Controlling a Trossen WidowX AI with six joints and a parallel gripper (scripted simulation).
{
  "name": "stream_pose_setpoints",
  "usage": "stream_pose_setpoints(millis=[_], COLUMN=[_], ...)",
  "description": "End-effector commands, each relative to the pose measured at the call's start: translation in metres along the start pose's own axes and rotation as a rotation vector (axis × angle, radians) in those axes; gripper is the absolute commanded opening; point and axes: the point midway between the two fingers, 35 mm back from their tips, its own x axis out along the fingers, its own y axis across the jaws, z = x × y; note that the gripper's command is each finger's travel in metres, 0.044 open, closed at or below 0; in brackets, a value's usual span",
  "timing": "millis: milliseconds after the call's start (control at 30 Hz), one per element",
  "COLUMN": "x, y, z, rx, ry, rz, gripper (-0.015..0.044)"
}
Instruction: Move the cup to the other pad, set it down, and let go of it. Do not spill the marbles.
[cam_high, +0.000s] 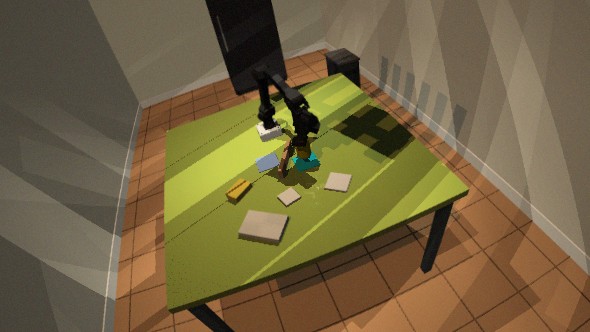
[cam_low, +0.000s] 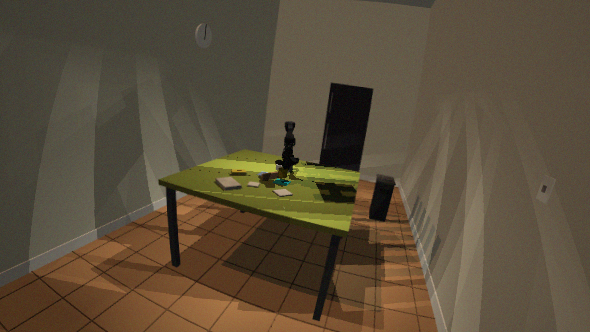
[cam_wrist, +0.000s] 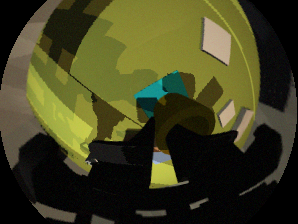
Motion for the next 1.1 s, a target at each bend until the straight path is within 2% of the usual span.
stream_pose_setpoints(millis=[0,567,1000,1067], x=[0.006,0.034,0.031,0.031], y=[0.0,0.0,0.001,0.001], z=[0.0,0.0,0.0,0.0], rx=[0.005,0.005,0.0,0.0], ry=[0.003,0.003,0.0,0.0], rz=[-0.005,-0.005,0.0,0.0], gripper=[0.0,0.0,0.0,0.0053])
